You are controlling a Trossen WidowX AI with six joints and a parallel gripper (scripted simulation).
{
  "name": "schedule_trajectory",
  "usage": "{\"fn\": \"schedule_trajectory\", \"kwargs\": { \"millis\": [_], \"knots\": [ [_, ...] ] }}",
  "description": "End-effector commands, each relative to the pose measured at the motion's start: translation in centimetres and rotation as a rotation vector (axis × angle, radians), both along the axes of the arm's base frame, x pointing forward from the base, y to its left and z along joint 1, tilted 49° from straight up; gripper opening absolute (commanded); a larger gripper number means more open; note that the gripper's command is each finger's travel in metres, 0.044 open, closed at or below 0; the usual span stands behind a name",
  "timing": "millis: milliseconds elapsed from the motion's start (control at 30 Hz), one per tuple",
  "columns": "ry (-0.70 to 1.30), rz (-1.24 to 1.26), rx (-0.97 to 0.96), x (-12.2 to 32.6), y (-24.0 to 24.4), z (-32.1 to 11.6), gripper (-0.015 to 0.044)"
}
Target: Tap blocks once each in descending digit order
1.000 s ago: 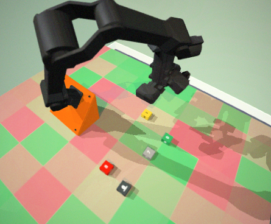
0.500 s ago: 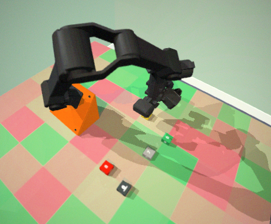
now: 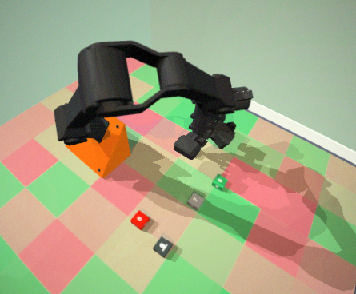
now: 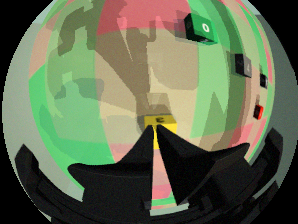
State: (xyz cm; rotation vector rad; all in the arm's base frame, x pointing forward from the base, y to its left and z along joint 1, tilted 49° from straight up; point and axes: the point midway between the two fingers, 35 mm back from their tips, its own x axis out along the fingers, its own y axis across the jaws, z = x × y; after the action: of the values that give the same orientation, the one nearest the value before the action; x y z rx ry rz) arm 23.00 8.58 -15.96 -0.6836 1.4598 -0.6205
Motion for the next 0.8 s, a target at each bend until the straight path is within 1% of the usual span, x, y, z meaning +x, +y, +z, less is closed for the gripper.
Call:
{"fn": "schedule_trajectory", "kwargs": {
  "millis": [0,100,233,367,433,500,567,767],
  "knots": [
    [0.009,0.000,-0.008,-0.2,-0.5,-0.1,0.0020],
    [0.009,0.000,-0.008,-0.2,-0.5,-0.1,0.0020],
    [0.010,0.000,-0.007,-0.3,1.8,1.8,0.0020],
    [0.010,0.000,-0.006,-0.2,2.0,2.0,0.0020],
    [0.010,0.000,-0.004,-0.1,3.6,3.2,0.0020],
    [0.011,0.000,-0.003,-0.2,6.3,5.5,0.0020],
    [0.012,0.000,-0.003,-0.4,7.8,7.0,0.0020],
    [0.012,0.000,-0.003,-0.4,8.0,7.2,0.0020]
  ]
}}
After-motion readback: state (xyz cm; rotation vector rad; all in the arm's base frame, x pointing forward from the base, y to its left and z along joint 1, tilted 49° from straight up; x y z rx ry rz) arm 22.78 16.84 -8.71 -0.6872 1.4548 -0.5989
